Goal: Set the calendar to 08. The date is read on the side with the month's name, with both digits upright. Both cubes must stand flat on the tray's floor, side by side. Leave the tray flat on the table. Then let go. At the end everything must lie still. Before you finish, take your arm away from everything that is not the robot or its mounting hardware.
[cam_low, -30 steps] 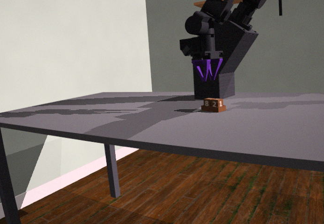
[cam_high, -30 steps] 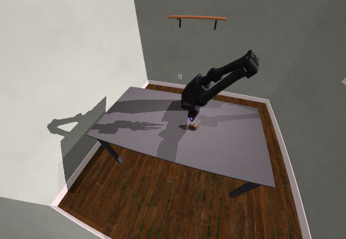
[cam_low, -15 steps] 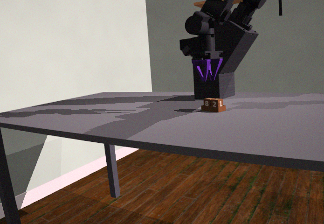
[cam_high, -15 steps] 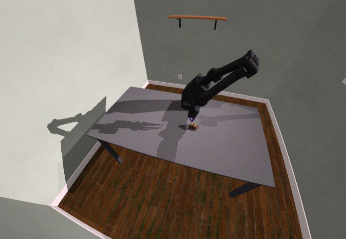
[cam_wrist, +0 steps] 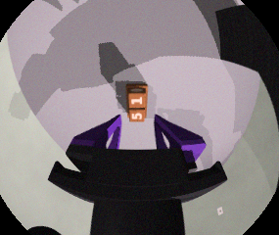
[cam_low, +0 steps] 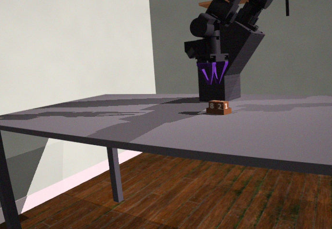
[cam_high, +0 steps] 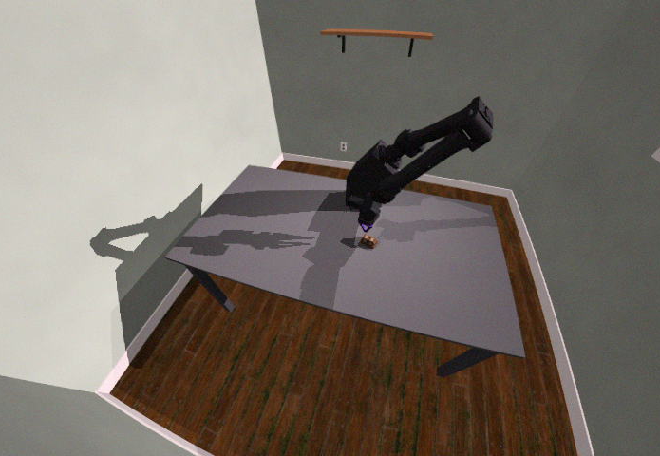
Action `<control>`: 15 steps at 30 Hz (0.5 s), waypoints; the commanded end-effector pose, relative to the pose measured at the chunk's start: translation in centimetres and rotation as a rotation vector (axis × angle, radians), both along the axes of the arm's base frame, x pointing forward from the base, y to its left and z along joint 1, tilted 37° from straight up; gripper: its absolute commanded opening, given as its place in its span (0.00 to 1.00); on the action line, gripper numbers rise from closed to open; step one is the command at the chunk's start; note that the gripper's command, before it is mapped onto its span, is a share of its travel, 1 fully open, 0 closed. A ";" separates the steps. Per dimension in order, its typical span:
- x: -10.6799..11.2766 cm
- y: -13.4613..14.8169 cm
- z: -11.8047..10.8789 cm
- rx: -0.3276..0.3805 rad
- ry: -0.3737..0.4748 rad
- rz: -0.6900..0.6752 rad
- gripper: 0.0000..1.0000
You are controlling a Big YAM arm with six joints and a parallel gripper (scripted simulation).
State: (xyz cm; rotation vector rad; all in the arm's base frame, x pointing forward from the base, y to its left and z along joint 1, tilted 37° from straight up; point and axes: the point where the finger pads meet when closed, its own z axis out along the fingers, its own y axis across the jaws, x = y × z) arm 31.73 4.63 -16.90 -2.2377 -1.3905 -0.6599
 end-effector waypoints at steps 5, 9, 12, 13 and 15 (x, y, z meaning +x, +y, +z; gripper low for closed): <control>0.5 0.5 -0.5 -0.005 -0.004 0.001 0.45; 0.6 0.8 -0.9 -0.005 -0.004 0.001 0.45; 0.7 1.1 -1.3 -0.005 -0.004 0.001 0.45; 0.7 1.2 -1.4 -0.005 -0.004 0.001 0.45; 0.7 1.4 -1.6 -0.005 -0.004 0.001 0.45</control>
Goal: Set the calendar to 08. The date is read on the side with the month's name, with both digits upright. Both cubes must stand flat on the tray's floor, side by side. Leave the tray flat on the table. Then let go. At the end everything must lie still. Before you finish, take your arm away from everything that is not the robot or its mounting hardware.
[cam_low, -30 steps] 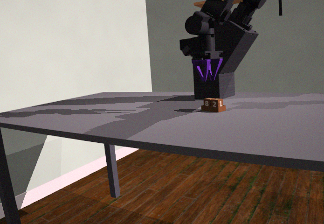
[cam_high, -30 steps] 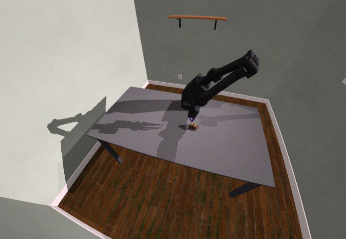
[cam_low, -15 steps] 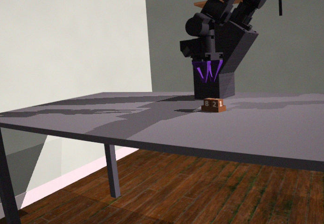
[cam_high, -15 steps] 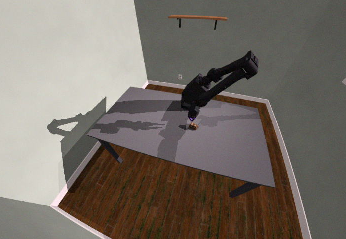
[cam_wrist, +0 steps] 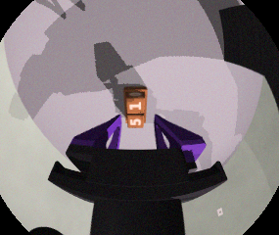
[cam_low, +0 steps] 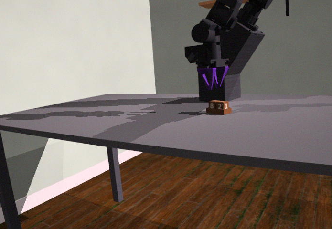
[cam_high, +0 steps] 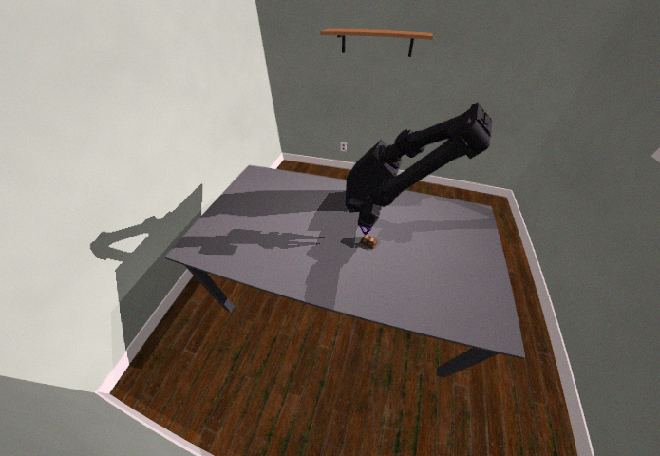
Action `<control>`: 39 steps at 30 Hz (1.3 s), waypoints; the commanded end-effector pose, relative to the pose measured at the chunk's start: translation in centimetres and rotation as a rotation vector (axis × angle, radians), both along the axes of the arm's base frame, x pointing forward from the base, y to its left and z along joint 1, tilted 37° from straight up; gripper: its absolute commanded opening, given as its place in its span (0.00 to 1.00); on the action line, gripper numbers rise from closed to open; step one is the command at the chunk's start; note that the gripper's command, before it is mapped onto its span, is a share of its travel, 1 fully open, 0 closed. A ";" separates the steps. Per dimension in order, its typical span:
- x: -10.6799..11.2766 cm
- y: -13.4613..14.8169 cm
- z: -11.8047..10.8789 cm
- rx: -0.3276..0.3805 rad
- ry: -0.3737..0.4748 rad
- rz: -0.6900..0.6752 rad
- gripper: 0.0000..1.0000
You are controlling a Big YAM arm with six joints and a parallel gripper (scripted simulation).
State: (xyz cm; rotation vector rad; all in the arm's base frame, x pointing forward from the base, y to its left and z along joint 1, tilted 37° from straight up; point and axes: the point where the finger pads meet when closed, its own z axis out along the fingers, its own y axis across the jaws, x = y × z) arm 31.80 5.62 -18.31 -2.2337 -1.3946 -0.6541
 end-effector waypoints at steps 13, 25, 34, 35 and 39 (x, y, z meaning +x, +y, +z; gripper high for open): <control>0.9 1.4 -1.6 -0.004 -0.006 -0.004 0.45; 1.0 2.1 -2.4 -0.004 -0.006 -0.004 0.45; 1.4 2.0 -2.2 -0.004 -0.011 -0.010 0.45; 1.4 2.0 -2.2 -0.003 -0.011 -0.009 0.45; 1.4 2.0 -2.2 -0.004 -0.013 -0.007 0.45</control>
